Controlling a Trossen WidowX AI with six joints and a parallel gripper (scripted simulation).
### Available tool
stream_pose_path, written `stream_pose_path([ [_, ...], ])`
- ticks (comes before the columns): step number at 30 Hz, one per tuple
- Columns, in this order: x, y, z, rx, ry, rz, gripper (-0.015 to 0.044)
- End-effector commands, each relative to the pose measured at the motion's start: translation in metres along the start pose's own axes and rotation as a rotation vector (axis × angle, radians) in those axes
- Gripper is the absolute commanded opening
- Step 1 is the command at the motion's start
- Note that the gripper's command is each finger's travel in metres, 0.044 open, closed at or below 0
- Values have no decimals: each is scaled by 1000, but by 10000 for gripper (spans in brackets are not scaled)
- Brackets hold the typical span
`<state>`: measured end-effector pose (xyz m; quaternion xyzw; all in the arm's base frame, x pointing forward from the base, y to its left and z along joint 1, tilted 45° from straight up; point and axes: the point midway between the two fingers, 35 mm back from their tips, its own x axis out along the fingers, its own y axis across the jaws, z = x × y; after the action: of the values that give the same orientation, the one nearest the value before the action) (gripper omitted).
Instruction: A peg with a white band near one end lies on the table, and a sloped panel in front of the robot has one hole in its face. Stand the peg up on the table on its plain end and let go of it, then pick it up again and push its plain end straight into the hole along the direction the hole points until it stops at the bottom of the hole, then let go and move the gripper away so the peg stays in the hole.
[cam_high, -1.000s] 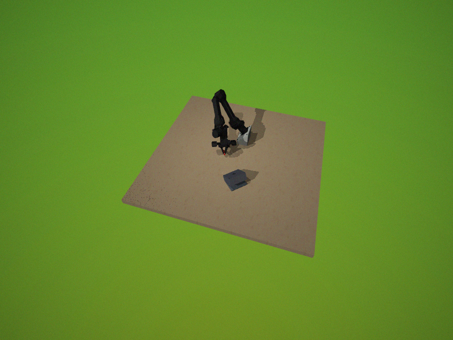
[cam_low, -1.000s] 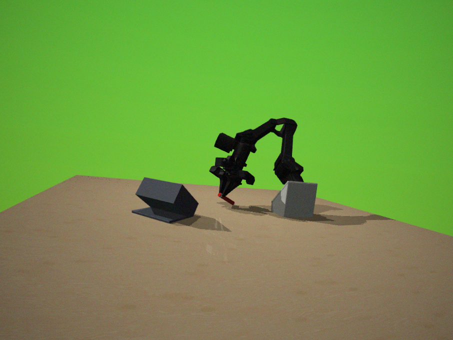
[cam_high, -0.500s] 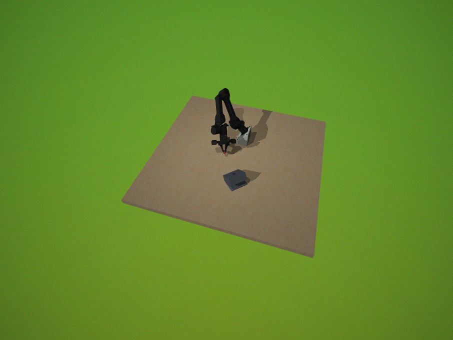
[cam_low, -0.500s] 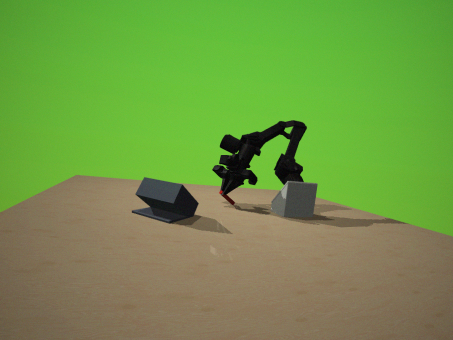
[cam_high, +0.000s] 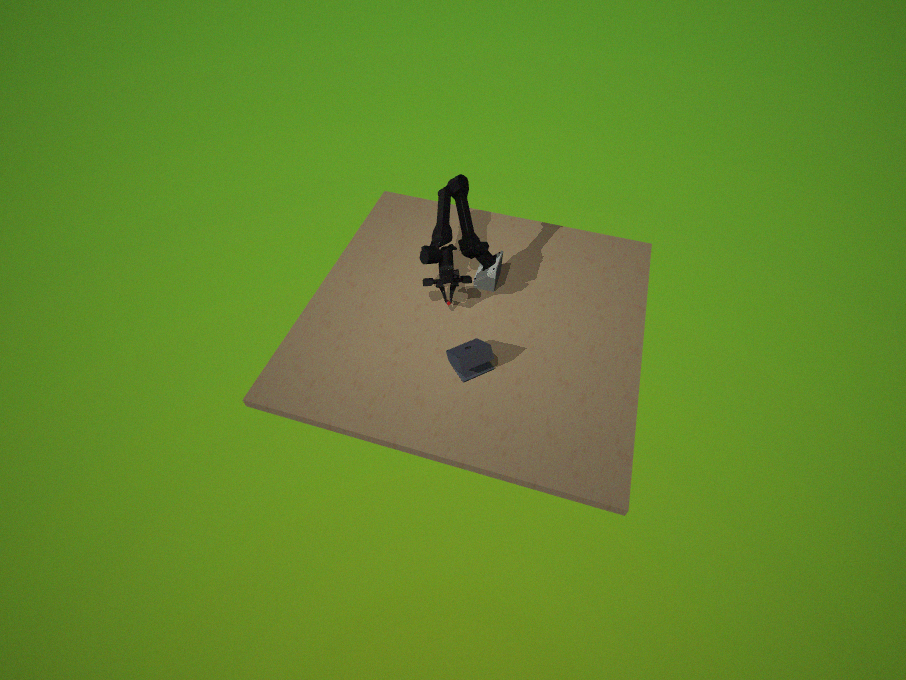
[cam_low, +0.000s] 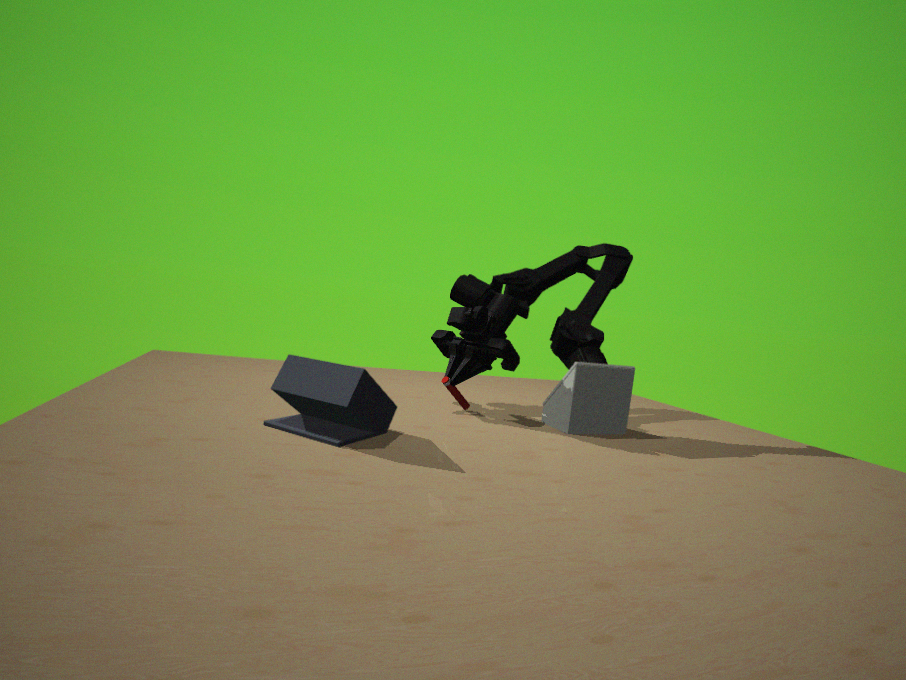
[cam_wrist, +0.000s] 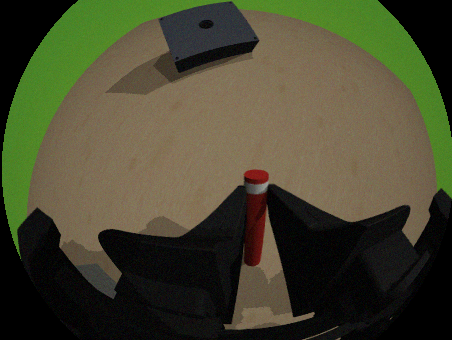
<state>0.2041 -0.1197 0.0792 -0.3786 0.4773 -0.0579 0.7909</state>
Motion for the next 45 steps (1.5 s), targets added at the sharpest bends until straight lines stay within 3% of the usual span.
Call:
stream_pose_path([
  [1,-3,1,-2,-2,-42,-4,49],
  [45,-26,1,-22,-9,-421,-4,49],
])
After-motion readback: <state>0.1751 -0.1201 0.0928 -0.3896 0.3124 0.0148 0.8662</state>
